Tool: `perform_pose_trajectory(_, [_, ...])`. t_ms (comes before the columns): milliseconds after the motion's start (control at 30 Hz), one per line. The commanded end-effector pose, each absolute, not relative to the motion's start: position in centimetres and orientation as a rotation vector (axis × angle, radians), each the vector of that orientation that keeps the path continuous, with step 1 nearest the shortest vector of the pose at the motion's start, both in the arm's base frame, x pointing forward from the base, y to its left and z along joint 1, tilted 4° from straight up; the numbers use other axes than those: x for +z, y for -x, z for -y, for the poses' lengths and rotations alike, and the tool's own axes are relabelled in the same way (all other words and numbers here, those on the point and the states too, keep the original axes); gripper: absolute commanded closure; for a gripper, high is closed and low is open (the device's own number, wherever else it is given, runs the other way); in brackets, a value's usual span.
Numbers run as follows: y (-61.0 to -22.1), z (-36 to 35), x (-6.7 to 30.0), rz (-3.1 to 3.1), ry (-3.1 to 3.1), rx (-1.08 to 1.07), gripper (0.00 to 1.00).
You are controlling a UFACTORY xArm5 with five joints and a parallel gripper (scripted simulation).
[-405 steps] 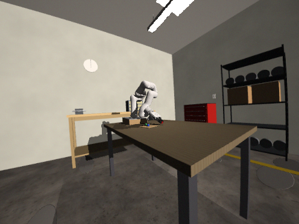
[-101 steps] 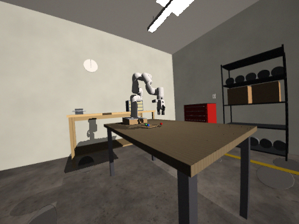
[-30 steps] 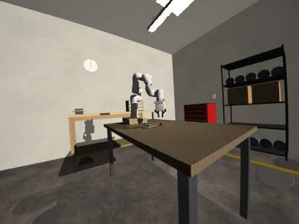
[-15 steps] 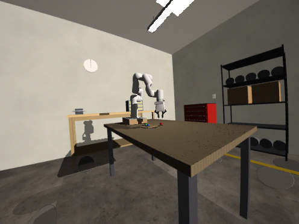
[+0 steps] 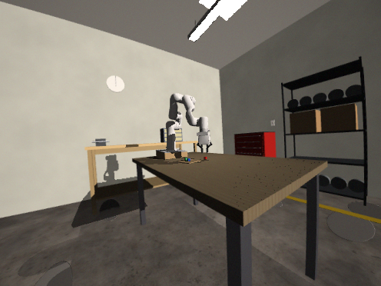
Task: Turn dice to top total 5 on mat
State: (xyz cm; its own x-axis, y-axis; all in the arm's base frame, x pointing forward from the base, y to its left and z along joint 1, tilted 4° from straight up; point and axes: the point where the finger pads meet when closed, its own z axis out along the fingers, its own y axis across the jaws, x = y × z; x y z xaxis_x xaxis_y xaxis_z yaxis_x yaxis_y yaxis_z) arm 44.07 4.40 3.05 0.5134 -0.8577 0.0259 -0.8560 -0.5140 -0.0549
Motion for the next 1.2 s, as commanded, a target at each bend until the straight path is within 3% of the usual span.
perform_pose_trajectory(0, [-44.2,-4.4,2.8,-1.529,2.7,-0.082,0.64])
perform_pose_trajectory(1167, [-44.4,-4.4,0.4,-1.529,2.7,-0.082,0.64])
